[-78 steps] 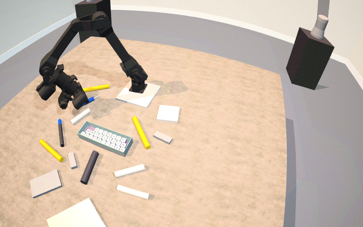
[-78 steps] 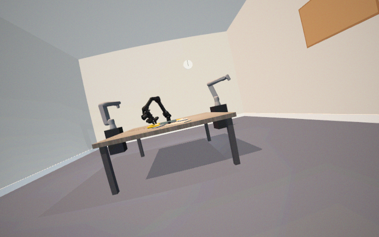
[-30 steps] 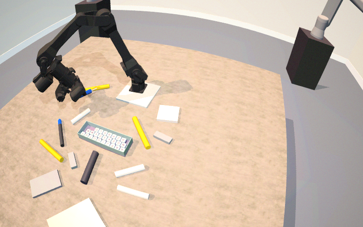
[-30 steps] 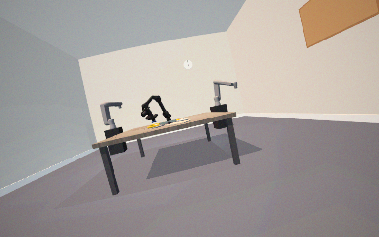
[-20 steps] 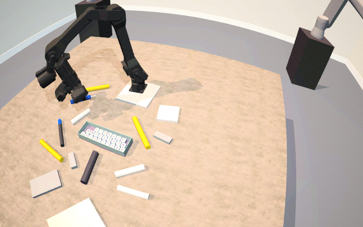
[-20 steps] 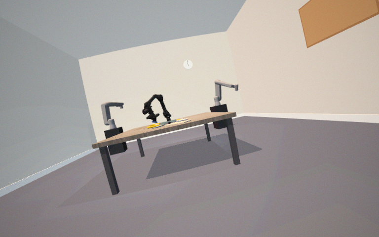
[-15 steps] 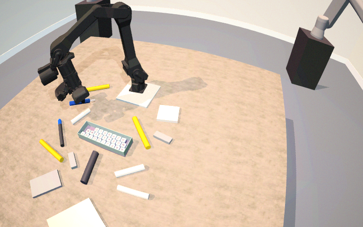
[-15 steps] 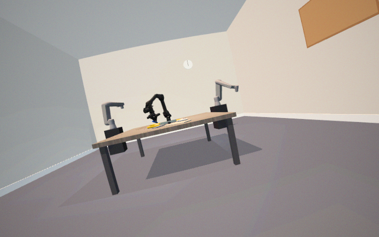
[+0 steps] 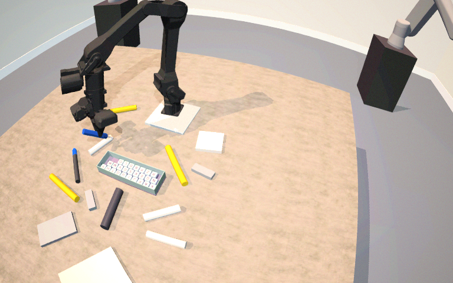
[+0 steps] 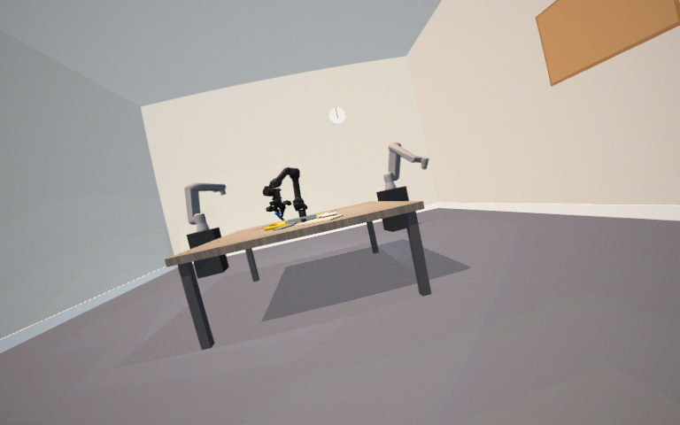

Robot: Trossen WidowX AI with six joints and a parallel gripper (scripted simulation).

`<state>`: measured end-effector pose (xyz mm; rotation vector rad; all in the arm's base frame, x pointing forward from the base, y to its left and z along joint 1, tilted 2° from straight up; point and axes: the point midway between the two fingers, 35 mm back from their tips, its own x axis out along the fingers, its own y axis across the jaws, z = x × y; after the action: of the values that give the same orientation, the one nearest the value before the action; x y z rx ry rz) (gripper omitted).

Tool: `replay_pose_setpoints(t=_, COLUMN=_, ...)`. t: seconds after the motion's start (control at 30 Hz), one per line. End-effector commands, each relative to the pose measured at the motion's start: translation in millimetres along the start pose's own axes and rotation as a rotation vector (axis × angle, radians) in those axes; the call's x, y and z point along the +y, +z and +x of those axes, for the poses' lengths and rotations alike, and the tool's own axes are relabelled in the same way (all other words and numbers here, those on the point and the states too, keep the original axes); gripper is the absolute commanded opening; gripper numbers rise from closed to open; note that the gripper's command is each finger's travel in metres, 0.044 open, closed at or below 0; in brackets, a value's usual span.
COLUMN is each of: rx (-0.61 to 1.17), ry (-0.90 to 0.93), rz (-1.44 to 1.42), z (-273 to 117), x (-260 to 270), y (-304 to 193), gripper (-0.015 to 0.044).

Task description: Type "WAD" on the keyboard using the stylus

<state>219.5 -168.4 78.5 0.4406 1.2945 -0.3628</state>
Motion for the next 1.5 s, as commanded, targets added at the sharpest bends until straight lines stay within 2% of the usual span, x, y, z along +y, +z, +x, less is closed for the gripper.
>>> replay_pose_setpoints(t=0.0, rx=-0.096, ry=0.021, rz=-0.045, z=-2, x=11, y=3, gripper=0.0)
replay_pose_setpoints(t=0.97, rx=-0.781, ry=0.178, rz=-0.398, z=-45, x=87, y=12, gripper=0.0)
replay_pose_setpoints(t=1.2, rx=-0.796, ry=0.182, rz=-0.407, z=-44, x=88, y=11, gripper=0.0)
replay_pose_setpoints(t=1.47, rx=-0.796, ry=0.182, rz=-0.407, z=-15, x=85, y=4, gripper=0.0)
